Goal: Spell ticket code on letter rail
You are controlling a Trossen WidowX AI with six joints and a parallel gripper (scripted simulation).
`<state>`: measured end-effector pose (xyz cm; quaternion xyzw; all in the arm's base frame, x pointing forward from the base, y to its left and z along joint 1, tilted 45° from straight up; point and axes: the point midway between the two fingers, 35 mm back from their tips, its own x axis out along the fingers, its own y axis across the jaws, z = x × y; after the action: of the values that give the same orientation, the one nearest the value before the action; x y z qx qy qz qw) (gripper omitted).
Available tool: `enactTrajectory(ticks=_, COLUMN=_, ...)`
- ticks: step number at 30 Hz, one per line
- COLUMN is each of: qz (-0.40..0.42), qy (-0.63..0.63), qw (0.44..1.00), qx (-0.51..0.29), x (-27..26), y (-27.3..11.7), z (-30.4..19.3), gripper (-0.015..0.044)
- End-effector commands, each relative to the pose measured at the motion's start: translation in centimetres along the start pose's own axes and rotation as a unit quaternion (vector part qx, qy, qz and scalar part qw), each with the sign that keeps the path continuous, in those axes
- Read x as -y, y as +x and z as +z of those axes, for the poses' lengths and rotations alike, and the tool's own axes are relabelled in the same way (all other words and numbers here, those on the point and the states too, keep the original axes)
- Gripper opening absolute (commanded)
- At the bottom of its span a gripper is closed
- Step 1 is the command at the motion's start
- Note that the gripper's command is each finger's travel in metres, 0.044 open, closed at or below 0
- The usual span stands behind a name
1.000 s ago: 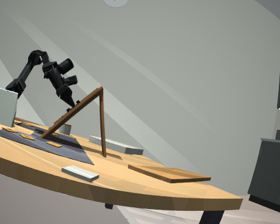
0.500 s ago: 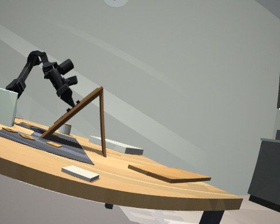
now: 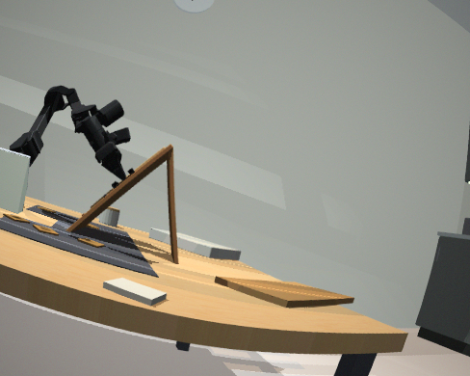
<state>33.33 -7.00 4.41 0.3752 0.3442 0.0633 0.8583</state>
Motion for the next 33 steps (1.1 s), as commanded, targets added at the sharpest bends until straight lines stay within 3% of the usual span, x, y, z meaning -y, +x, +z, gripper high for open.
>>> enactTrajectory(ticks=1, qz=-0.001, qy=0.001, qw=1.000, qx=0.002, x=-0.3, y=-0.1, z=0.1, gripper=0.0000)
enactTrajectory(ticks=33, qz=-0.001, qy=0.001, qw=1.000, qx=0.002, x=-2.6, y=-0.1, z=0.1, gripper=0.0000)
